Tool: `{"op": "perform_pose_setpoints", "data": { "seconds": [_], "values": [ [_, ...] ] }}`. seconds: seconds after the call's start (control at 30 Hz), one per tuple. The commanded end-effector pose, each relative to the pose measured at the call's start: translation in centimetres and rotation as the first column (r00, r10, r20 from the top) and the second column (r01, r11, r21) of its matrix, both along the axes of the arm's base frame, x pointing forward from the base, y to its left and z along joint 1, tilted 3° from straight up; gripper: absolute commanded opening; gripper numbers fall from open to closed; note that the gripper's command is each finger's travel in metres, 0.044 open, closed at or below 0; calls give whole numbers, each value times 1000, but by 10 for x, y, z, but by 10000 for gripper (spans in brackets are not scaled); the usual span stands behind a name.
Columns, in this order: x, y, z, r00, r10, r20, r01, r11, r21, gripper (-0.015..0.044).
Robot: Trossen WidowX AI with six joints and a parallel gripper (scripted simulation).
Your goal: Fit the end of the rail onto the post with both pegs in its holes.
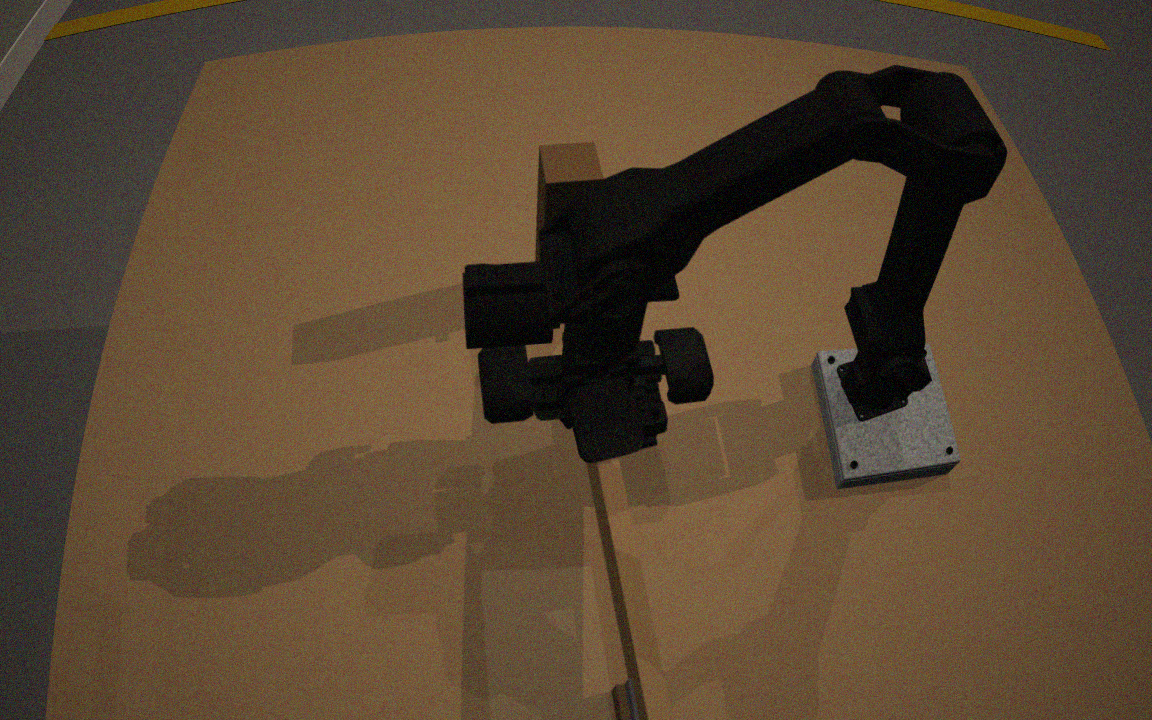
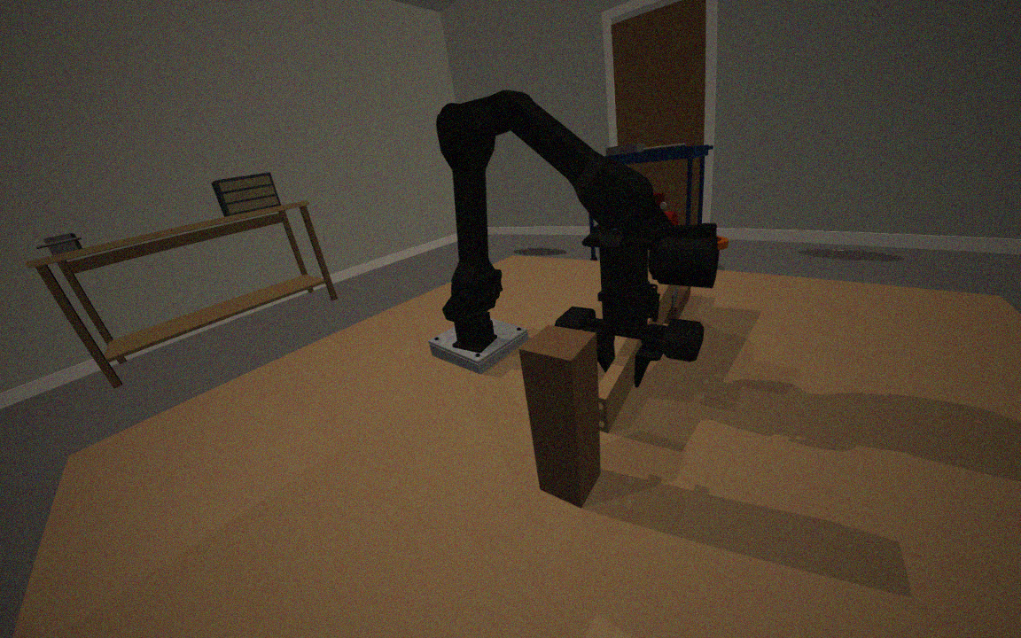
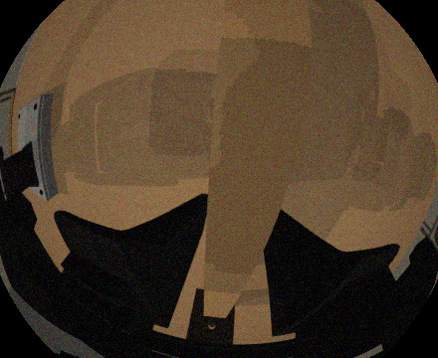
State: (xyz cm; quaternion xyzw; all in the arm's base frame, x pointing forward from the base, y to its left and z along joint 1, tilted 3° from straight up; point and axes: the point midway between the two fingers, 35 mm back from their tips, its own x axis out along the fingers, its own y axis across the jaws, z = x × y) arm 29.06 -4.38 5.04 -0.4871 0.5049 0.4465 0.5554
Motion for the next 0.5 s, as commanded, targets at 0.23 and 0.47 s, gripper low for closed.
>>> {"op": "perform_pose_setpoints", "data": {
  "seconds": [0.23,0.47],
  "values": [
    [-2,0,-2,1000,0,-8,0,1000,-2,45],
    [-2,0,-2,1000,0,-8,0,1000,-2,0]
  ]
}}
